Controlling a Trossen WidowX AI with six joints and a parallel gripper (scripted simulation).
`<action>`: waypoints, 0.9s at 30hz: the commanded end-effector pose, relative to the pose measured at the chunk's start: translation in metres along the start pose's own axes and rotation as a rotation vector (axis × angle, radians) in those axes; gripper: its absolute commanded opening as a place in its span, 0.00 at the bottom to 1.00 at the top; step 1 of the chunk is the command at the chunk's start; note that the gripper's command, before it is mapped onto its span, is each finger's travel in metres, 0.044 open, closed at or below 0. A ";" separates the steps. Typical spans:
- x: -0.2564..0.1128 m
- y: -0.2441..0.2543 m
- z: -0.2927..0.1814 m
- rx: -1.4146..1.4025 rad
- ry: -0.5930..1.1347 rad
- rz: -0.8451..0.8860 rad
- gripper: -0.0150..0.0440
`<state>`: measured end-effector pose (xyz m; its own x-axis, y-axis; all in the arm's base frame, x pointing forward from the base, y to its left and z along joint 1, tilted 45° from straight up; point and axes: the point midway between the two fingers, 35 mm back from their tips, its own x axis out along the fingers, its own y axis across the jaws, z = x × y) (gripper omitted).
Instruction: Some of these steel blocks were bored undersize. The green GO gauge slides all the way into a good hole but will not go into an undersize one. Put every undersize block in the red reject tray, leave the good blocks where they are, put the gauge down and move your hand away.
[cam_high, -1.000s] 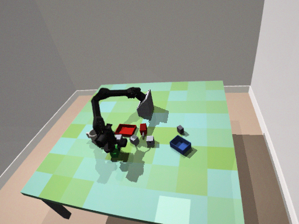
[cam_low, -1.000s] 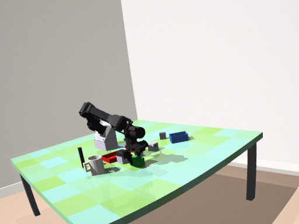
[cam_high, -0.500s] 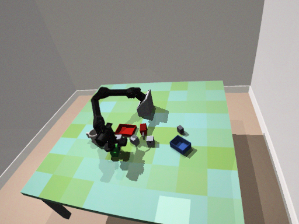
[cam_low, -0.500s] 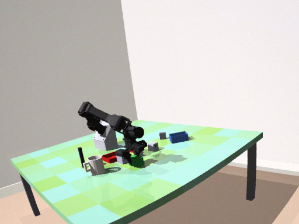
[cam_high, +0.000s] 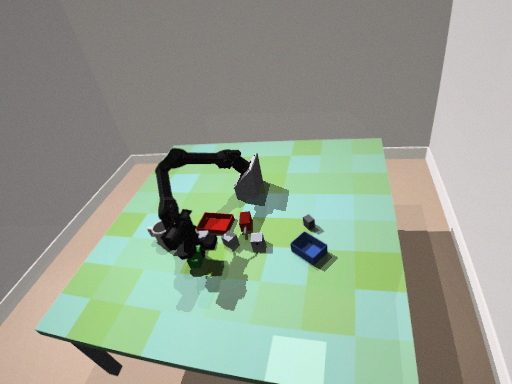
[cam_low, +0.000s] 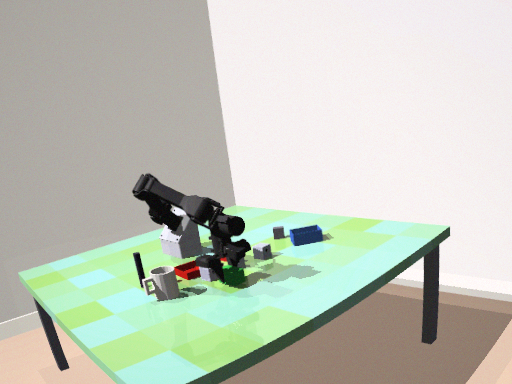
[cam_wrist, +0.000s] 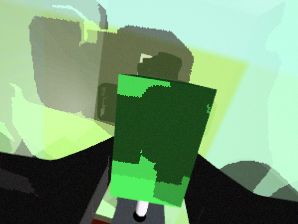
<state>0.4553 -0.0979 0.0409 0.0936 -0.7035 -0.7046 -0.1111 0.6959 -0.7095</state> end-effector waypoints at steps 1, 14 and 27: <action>-0.003 -0.001 0.000 -0.001 -0.008 0.000 0.25; -0.002 0.001 0.002 -0.001 -0.008 0.000 0.25; -0.001 0.002 0.000 -0.001 -0.008 0.000 0.25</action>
<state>0.4553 -0.0979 0.0400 0.0959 -0.7034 -0.7043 -0.1088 0.6959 -0.7099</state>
